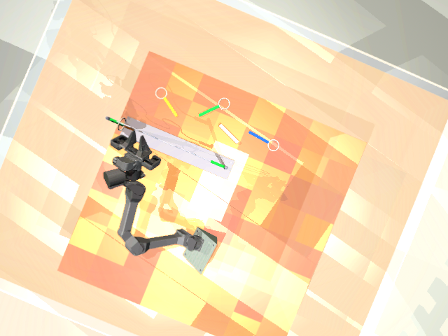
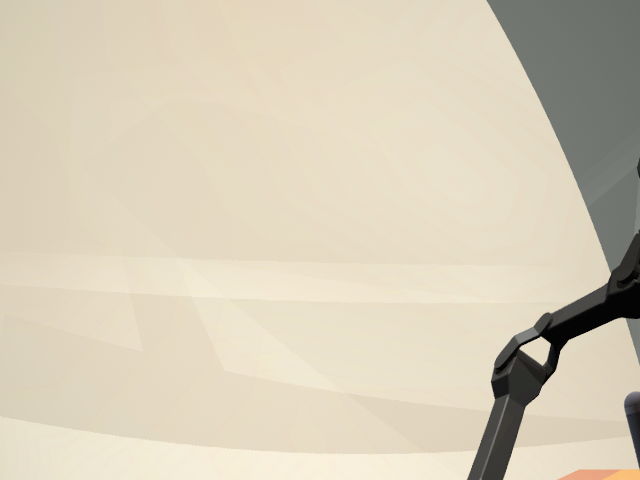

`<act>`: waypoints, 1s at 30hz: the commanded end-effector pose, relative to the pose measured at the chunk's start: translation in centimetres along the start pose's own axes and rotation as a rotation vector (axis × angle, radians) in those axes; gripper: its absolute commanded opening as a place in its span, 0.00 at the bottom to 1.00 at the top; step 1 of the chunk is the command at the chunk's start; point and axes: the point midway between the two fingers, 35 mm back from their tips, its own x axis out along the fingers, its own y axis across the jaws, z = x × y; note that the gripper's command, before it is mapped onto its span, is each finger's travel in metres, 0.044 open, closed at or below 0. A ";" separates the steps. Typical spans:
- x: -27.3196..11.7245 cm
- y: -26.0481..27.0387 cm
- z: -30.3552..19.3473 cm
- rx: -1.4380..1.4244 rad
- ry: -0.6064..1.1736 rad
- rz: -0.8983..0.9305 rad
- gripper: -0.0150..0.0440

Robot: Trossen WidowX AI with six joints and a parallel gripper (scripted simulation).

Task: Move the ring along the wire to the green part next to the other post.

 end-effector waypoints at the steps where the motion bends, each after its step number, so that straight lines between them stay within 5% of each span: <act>1: -1.1 3.5 -0.4 0.149 0.026 0.064 0.53; 17: -8.7 14.6 -5.5 0.523 0.320 0.236 0.53; 30: -16.1 20.3 -11.3 0.567 0.517 0.199 0.53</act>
